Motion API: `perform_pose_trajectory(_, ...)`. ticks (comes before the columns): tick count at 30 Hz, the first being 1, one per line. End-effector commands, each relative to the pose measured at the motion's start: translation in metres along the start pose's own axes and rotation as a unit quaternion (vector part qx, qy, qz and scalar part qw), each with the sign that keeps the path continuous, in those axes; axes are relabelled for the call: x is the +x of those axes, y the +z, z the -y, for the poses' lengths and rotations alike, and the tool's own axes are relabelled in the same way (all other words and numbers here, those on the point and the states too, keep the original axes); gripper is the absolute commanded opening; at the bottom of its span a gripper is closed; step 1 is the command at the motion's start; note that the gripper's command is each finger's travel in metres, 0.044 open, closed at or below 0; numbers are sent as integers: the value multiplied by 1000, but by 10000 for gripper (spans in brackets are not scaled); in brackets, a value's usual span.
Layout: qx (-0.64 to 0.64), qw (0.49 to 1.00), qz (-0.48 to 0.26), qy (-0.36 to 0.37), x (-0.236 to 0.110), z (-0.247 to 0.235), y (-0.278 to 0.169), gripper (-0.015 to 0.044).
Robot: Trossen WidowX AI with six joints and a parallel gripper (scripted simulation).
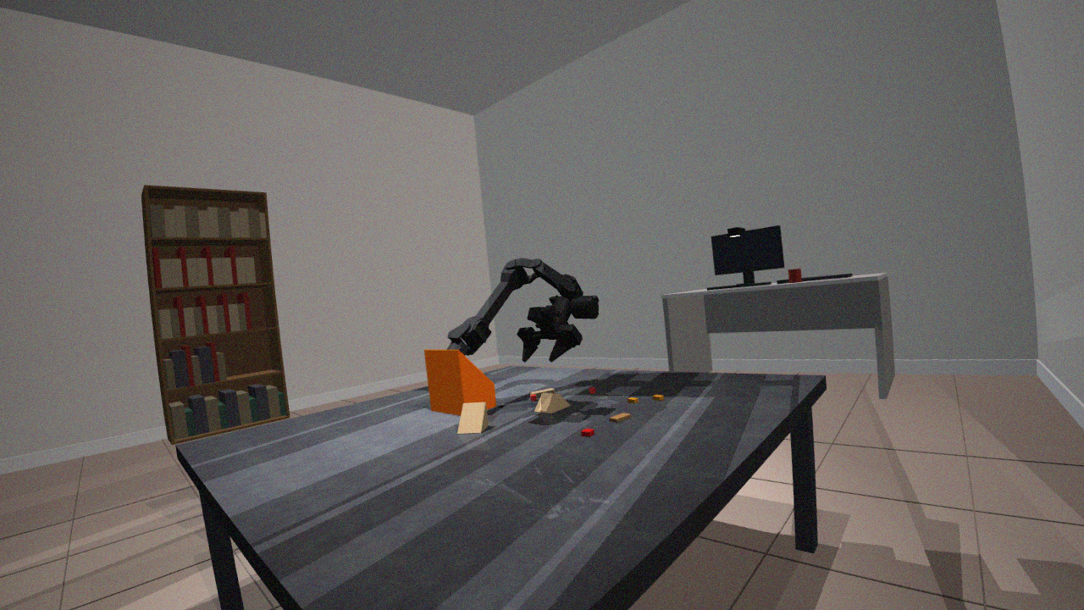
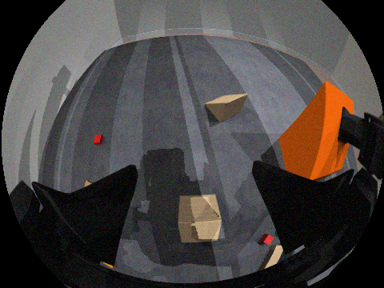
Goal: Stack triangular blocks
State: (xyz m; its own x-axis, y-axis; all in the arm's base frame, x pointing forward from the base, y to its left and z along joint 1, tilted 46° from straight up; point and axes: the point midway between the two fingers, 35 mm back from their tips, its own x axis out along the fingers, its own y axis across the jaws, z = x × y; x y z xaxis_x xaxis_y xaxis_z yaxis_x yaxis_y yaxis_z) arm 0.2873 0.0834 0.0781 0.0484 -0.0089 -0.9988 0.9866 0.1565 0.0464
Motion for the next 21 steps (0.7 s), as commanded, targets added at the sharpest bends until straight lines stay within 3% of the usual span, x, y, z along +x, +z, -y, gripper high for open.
perform_pose_trajectory(1, -5, 1000, -5, -7, 2, 1, 0, 440)
perform_pose_trajectory(3, -39, 997, -46, -56, 16, 10, -1, 440)
perform_pose_trajectory(6, -99, 971, -164, -142, 40, 28, -6, 440)
perform_pose_trajectory(10, -133, 909, -349, -184, 56, 42, -14, 440)
perform_pose_trajectory(16, -84, 806, -577, -103, 68, 33, -10, 440)
perform_pose_trajectory(21, -16, 744, -668, 27, 80, 10, 5, 440)
